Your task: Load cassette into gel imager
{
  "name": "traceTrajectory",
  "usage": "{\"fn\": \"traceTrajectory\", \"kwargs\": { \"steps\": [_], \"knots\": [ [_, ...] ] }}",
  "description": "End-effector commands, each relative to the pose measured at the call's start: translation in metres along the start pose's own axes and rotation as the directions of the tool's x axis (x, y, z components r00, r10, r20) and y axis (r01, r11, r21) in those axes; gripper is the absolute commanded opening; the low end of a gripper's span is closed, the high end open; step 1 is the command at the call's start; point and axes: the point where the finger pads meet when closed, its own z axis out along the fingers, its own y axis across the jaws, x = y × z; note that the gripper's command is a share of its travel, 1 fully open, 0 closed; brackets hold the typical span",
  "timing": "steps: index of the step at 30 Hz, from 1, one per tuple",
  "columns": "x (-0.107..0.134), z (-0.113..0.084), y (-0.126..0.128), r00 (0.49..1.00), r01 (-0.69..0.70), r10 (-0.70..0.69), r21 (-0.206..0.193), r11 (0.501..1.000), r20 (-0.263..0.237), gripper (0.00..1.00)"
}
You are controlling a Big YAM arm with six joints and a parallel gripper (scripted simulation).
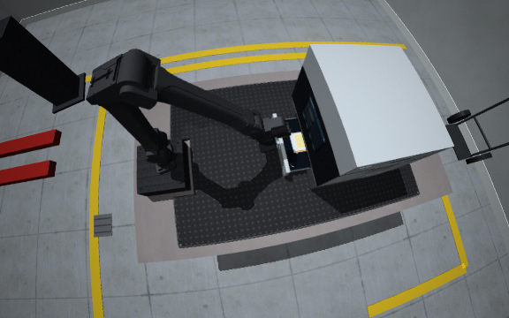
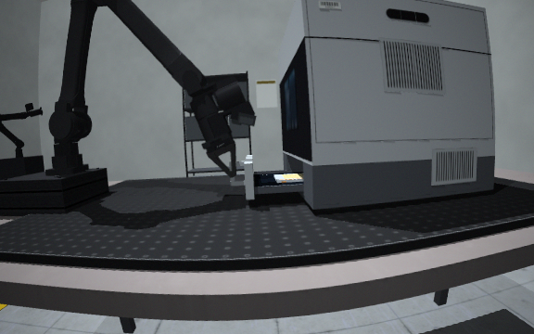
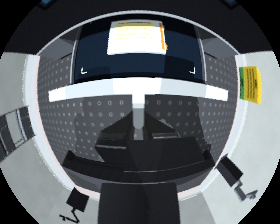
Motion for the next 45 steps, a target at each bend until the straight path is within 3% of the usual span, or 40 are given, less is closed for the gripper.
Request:
{"fn": "traceTrajectory", "kwargs": {
  "steps": [1,34,36,37,39,42,43,44,45],
  "knots": [
    [-0.038,0.003,-0.001,0.996,0.005,-0.005,-0.001,1.0,0.085,0.08],
    [-0.071,0.015,0.0,0.997,0.003,-0.003,-0.001,1.0,0.075,0.08],
    [-0.061,0.011,0.0,0.998,0.001,-0.001,0.0,1.0,0.067,0.08],
    [-0.054,0.011,0.0,0.995,0.003,-0.003,-0.001,1.0,0.099,0.08],
    [-0.054,0.011,0.0,0.995,0.003,-0.003,-0.001,1.0,0.099,0.08],
    [-0.058,0.012,-0.001,0.981,0.005,-0.005,-0.001,1.0,0.196,0.08],
    [-0.05,0.025,0.0,0.986,0.005,-0.005,-0.002,1.0,0.168,0.08],
    [-0.051,0.025,0.0,0.986,0.005,-0.005,-0.002,1.0,0.168,0.08],
    [-0.069,0.021,-0.001,0.981,0.005,-0.005,-0.001,1.0,0.194,0.08]
  ]
}}
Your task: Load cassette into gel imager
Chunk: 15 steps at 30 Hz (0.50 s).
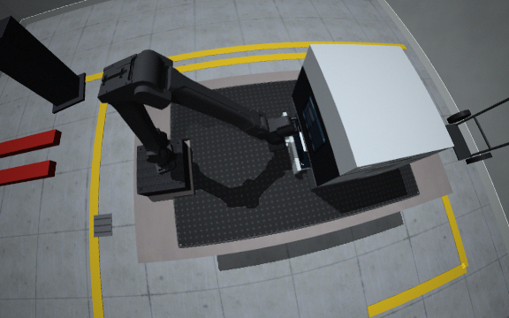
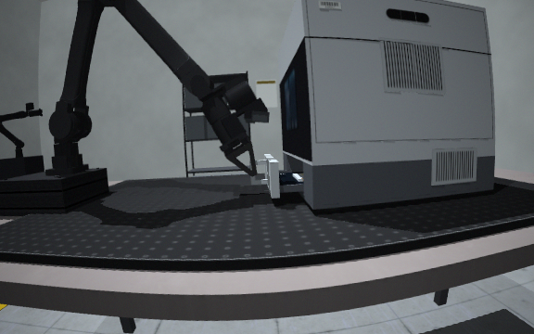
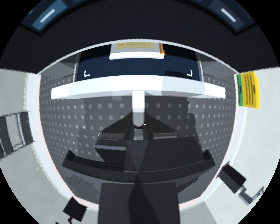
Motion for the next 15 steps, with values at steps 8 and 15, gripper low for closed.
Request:
{"fn": "traceTrajectory", "kwargs": {
  "steps": [8,15],
  "knots": [
    [-0.045,0.01,0.0,0.997,0.005,-0.005,-0.001,1.0,0.082,0.08],
    [-0.051,0.013,0.0,0.997,0.005,-0.005,-0.001,1.0,0.083,0.08]
  ]
}}
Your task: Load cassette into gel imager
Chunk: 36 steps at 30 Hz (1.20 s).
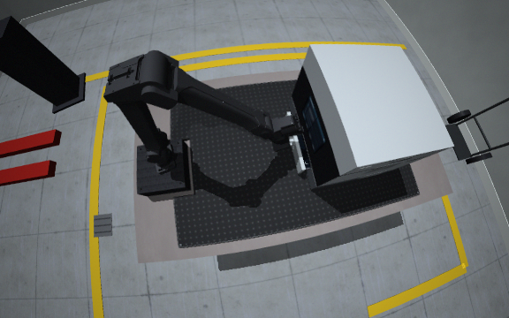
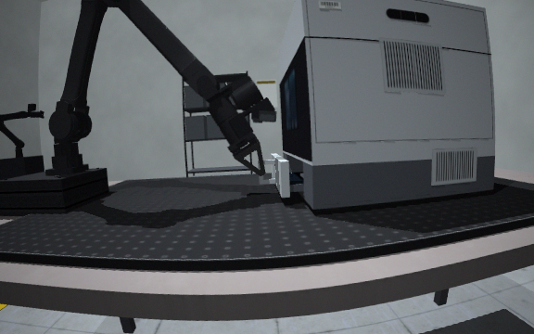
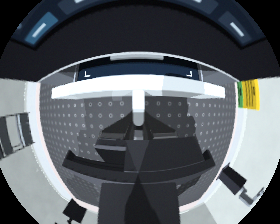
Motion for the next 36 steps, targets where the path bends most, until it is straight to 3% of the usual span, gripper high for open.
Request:
{"fn": "traceTrajectory", "kwargs": {
  "steps": [1,6,18,36],
  "knots": [
    [-0.034,0.005,0.0,0.998,0.005,-0.005,-0.001,1.0,0.06,0.08],
    [-0.035,0.009,0.0,0.999,0.005,-0.005,-0.001,1.0,0.039,0.08],
    [-0.049,0.015,0.0,0.999,0.003,-0.003,-0.001,1.0,0.05,0.08],
    [-0.041,0.009,0.0,0.999,0.001,-0.001,0.0,1.0,0.042,0.08]
  ]
}}
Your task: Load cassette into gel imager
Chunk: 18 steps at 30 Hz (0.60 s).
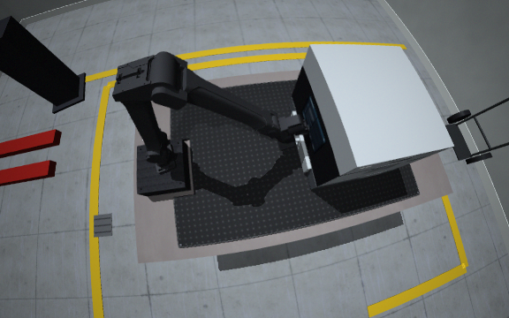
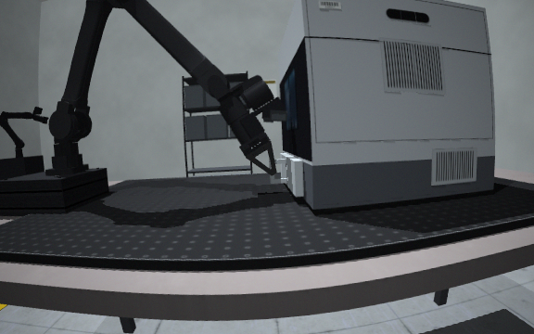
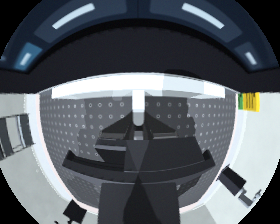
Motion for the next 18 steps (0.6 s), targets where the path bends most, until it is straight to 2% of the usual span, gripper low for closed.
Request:
{"fn": "traceTrajectory", "kwargs": {
  "steps": [1,3,4,18],
  "knots": [
    [-0.0184,-0.0041,-0.0003,0.999,0.0,0.0,0.001,1.0,0.035,0.08],
    [-0.0184,-0.0041,-0.0003,0.999,0.0,0.0,0.001,1.0,0.035,0.08],
    [-0.0184,-0.0041,-0.0003,0.999,0.0,0.0,0.001,1.0,0.035,0.26],
    [-0.0184,-0.0041,-0.0003,0.999,0.0,0.0,0.001,1.0,0.035,0.26]
  ]
}}
